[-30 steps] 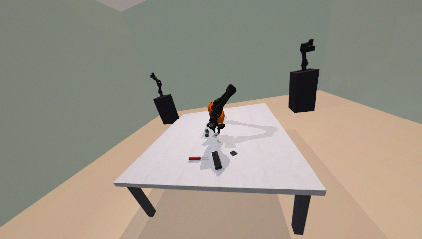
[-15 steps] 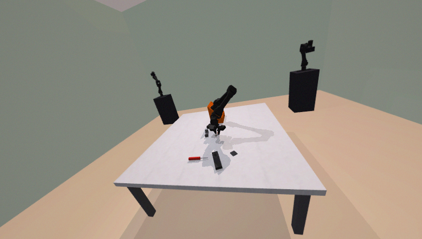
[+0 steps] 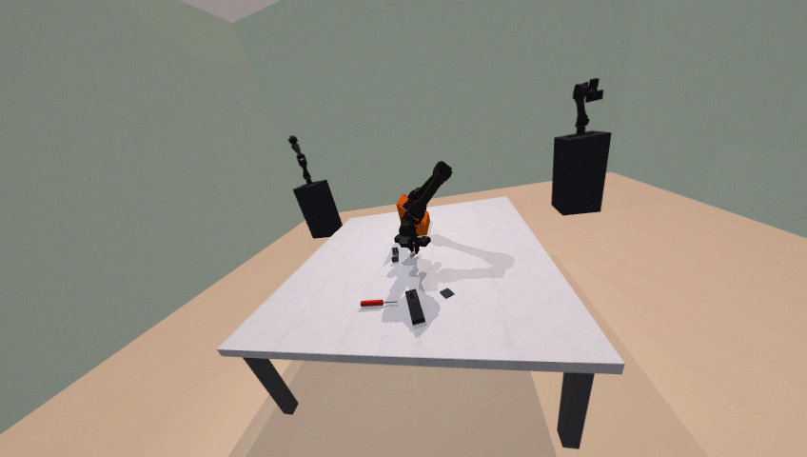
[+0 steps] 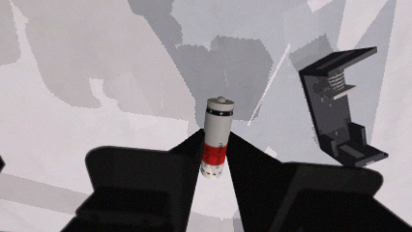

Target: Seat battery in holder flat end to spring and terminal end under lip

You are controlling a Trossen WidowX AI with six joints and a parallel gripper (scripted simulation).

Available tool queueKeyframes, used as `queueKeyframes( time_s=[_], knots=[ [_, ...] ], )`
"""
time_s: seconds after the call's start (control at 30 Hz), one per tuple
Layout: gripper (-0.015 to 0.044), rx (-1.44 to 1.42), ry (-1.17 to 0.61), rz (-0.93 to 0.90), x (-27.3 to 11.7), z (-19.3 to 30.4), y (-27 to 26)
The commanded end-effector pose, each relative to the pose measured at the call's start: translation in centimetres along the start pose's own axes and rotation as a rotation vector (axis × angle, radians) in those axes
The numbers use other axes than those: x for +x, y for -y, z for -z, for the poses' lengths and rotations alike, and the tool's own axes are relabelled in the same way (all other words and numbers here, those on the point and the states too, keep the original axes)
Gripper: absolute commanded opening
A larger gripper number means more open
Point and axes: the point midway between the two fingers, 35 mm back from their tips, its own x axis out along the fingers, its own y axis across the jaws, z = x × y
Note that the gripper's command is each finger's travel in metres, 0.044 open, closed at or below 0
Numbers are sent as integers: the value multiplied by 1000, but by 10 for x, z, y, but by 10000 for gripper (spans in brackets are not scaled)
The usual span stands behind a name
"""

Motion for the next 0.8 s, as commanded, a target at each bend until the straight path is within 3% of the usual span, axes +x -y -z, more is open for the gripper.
queueKeyframes(
  time_s=[0.0, 0.2, 0.77],
  knots=[
    [66, -10, 22, -13, -31, -4, -3],
    [66, 31, 23, -13, -33, -5, -1],
    [66, 1059, 30, -16, -45, -20, 48]
  ],
)
